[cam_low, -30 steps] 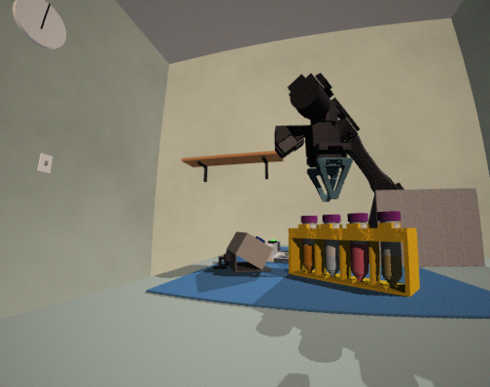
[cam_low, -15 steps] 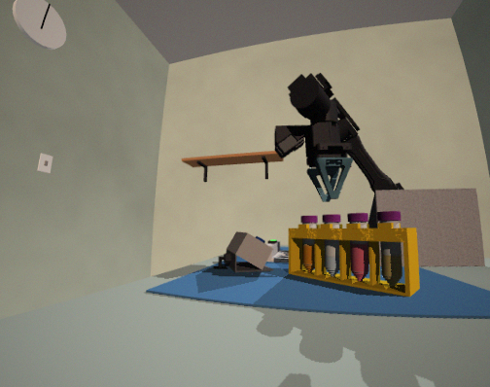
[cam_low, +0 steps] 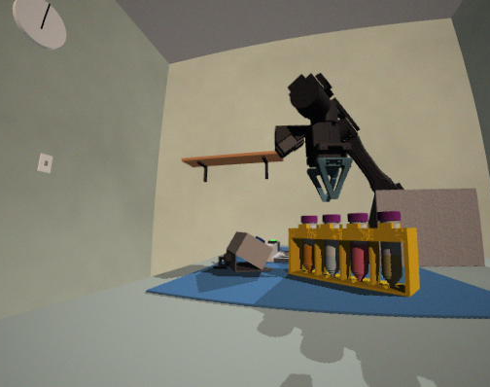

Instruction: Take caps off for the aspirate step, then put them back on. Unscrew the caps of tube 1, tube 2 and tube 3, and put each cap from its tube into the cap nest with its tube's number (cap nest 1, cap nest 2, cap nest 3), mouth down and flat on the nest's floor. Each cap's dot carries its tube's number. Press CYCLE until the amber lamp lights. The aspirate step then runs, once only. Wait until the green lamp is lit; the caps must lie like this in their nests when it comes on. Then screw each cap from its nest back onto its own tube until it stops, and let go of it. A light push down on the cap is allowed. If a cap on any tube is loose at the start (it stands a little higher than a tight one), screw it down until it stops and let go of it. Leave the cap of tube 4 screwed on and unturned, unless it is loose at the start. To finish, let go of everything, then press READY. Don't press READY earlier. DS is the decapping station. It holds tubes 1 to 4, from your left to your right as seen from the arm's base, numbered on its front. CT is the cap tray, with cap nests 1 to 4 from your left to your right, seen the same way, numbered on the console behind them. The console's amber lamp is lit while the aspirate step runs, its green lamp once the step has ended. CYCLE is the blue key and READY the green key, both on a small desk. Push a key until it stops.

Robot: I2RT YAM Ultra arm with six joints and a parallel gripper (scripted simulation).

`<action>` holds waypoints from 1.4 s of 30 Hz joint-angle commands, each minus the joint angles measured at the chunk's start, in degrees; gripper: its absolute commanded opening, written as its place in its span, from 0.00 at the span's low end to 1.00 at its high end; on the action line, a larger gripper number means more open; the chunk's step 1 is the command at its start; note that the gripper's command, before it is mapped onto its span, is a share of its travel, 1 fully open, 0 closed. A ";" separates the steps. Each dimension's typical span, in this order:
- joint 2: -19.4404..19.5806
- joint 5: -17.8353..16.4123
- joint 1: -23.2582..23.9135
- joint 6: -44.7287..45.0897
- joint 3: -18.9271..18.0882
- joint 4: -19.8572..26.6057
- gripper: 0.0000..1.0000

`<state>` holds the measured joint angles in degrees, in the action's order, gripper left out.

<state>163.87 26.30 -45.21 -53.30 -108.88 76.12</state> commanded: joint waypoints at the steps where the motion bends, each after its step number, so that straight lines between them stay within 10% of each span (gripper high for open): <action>1: -0.84 0.04 -0.90 -0.04 -0.41 -0.02 0.49; 24: -3.50 3.91 5.19 64.36 -1.77 1.45 0.49; 42: -3.20 3.71 4.87 64.07 -2.66 2.18 0.49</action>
<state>161.27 30.15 -39.18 10.59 -110.87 78.32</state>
